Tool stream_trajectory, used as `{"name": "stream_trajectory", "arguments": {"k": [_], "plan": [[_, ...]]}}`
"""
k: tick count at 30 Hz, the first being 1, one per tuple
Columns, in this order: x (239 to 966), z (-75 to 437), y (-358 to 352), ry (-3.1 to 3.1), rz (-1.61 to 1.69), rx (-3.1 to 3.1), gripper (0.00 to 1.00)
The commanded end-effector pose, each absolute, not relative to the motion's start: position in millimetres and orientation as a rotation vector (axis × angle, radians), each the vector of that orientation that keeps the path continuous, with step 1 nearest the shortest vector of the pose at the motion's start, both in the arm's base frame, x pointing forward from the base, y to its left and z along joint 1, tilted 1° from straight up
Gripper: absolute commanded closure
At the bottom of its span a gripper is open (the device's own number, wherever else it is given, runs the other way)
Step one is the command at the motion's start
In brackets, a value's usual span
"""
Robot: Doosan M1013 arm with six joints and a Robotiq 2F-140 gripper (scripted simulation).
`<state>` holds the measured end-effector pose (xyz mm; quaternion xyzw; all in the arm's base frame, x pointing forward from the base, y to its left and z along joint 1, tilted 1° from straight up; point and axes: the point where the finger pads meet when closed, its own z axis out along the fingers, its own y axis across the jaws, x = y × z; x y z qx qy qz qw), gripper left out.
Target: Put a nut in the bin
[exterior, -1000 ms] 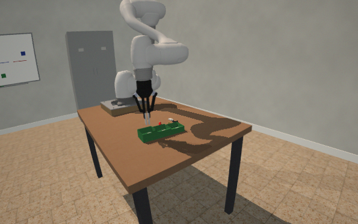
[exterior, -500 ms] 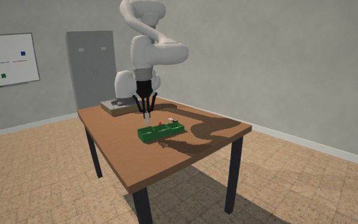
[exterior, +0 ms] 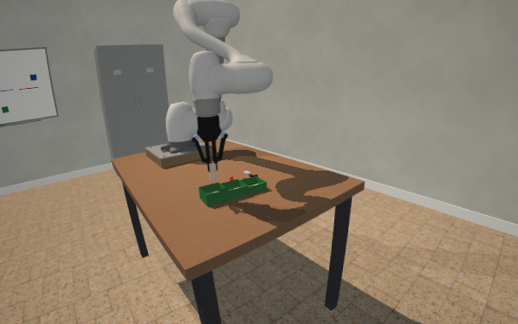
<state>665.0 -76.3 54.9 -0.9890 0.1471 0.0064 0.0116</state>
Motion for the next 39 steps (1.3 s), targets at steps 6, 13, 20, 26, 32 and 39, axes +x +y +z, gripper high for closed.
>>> {"name": "stream_trajectory", "arguments": {"k": [6, 13, 20, 26, 32, 39], "plan": [[668, 55, -78, 0.453, 0.011, -3.084, 0.95], [668, 55, -78, 0.453, 0.011, -3.084, 0.95], [668, 52, -78, 0.453, 0.011, -3.084, 0.95], [668, 36, -78, 0.453, 0.011, -3.084, 0.95], [668, 26, -78, 0.453, 0.011, -3.084, 0.95], [668, 7, -77, 0.453, 0.011, -3.084, 0.95]]}}
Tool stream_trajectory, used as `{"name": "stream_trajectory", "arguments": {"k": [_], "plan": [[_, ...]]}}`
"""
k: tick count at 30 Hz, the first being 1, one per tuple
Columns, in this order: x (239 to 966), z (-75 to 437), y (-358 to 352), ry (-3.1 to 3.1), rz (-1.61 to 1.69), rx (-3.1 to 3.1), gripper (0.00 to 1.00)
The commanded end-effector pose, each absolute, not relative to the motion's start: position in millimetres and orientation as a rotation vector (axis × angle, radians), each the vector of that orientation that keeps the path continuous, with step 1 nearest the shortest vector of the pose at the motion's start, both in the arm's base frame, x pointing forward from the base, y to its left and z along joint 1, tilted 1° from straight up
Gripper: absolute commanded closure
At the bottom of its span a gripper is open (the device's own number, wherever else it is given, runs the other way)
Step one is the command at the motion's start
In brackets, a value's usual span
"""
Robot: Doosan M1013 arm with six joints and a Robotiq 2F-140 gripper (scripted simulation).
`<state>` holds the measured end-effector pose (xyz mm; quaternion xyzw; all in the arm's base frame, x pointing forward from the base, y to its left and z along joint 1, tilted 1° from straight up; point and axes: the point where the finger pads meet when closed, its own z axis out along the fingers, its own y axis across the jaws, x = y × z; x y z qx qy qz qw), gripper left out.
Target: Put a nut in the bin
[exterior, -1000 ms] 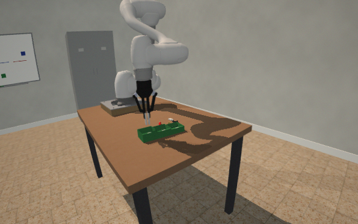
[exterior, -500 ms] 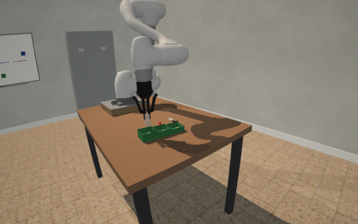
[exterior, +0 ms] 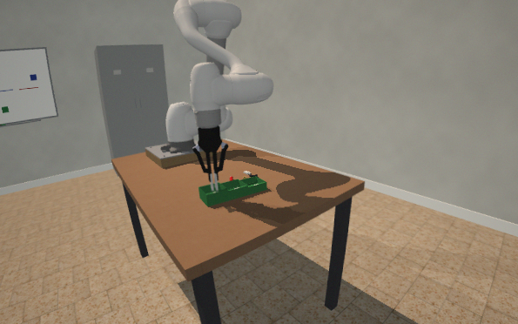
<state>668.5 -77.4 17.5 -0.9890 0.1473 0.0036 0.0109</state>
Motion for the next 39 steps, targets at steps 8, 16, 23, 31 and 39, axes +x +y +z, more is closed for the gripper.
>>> {"name": "stream_trajectory", "arguments": {"k": [8, 16, 23, 31, 39], "plan": [[667.8, -4.4, -76.8, 0.453, 0.011, -3.084, 0.95], [667.8, -4.4, -76.8, 0.453, 0.011, -3.084, 0.95], [667.8, -4.4, -76.8, 0.453, 0.011, -3.084, 0.95], [667.8, -4.4, -76.8, 0.453, 0.011, -3.084, 0.95], [667.8, -4.4, -76.8, 0.453, 0.011, -3.084, 0.95]]}}
